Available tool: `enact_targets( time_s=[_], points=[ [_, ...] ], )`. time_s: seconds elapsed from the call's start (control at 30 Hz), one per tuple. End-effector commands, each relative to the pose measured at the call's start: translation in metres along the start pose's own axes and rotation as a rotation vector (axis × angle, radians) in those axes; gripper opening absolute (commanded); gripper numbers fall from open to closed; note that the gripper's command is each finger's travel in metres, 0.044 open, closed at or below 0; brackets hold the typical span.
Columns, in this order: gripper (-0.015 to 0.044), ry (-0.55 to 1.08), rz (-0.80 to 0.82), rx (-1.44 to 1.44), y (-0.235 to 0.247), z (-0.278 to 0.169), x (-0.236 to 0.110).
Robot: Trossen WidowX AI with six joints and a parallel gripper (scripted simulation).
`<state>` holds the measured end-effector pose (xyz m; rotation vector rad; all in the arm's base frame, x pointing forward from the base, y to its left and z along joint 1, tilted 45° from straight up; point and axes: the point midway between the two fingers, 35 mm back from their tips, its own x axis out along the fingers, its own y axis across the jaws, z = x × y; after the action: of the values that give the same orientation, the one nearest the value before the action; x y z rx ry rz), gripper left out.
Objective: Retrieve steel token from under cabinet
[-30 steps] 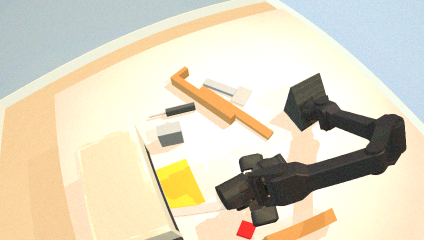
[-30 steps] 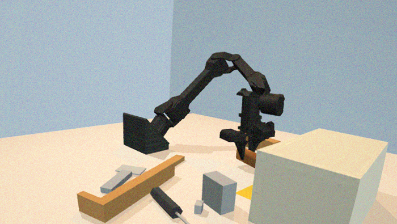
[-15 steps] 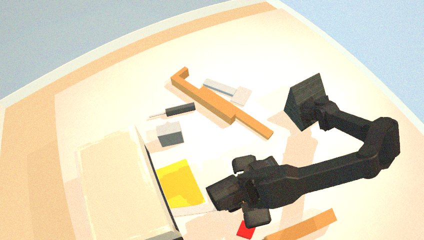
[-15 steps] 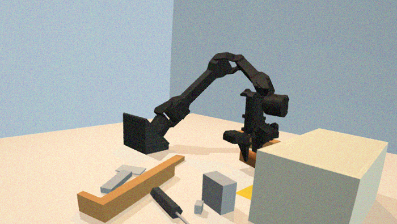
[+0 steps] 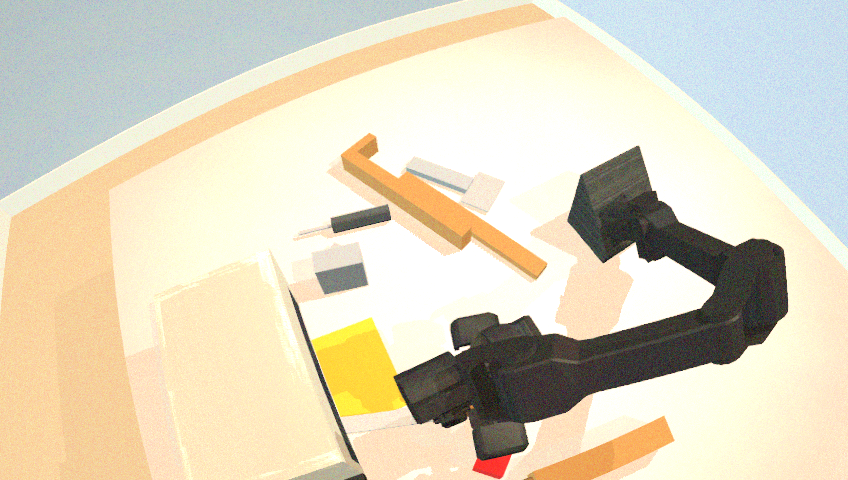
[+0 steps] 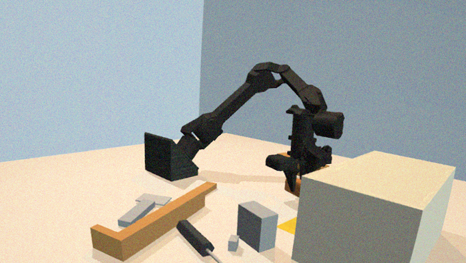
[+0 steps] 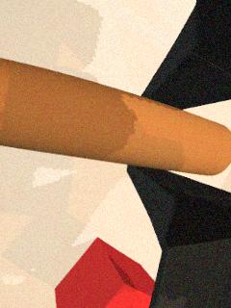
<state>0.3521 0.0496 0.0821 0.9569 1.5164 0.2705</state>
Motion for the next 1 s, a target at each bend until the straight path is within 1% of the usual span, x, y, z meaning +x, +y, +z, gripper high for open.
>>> enact_targets(
  time_s=[0.0, 0.97],
  points=[
    [0.0, -0.001, 0.001, -0.003, 0.001, 0.004, 0.0],
    [0.0, -0.002, 0.001, -0.005, 0.001, 0.035, -0.001]
  ],
)
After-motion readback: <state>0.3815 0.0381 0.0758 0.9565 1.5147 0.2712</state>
